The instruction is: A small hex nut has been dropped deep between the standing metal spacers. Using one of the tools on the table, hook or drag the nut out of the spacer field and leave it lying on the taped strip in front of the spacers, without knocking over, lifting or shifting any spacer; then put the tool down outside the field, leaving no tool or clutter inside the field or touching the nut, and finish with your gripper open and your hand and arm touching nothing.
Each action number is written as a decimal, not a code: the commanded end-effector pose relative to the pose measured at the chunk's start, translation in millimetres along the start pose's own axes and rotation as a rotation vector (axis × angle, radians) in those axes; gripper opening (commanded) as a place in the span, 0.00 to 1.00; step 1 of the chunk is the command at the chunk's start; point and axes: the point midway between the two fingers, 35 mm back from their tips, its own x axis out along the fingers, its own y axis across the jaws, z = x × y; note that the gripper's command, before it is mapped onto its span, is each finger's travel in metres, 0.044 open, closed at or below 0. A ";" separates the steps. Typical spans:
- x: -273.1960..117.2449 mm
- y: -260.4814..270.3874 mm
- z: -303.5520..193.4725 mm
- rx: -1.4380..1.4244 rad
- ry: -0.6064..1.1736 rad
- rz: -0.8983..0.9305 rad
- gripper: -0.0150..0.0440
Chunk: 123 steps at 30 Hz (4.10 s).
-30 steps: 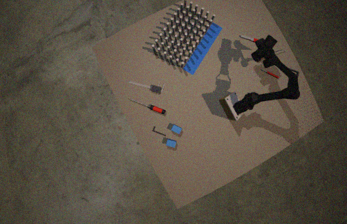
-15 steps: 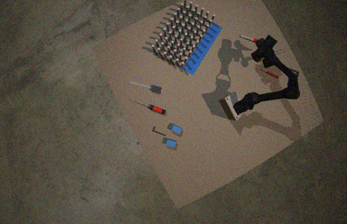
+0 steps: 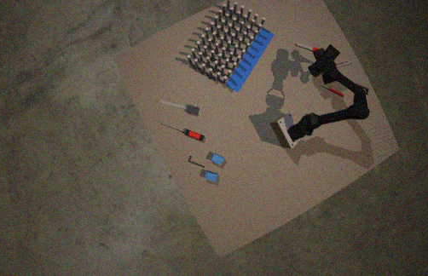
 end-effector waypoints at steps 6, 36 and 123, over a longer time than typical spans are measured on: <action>13.8 0.5 11.2 -0.011 -0.005 -0.001 0.73; 37.7 4.1 26.6 -0.012 0.000 -0.002 0.48; -138.5 -34.6 -7.4 1.292 -0.435 -0.002 0.25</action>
